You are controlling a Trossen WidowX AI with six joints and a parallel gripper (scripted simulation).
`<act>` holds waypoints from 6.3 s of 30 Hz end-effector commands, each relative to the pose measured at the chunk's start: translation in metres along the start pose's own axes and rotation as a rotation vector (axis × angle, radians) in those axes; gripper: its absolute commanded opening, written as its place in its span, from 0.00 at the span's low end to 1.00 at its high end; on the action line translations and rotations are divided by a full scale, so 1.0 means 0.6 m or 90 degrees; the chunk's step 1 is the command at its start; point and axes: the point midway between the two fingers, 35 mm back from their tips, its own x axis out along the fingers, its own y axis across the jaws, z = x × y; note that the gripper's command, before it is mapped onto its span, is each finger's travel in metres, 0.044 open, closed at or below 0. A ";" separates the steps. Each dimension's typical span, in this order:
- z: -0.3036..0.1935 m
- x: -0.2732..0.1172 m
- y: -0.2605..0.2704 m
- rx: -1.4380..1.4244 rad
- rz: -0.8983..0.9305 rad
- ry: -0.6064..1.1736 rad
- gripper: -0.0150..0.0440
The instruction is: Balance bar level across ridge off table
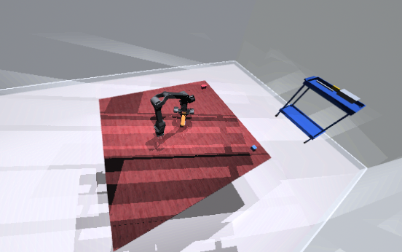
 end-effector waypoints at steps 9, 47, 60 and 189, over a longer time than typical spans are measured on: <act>0.001 0.001 0.000 0.002 -0.001 -0.003 0.25; 0.000 0.006 0.000 0.002 -0.001 -0.003 0.25; 0.000 0.008 0.001 0.002 -0.001 -0.003 0.25; 0.000 0.009 0.001 0.000 -0.001 -0.002 0.66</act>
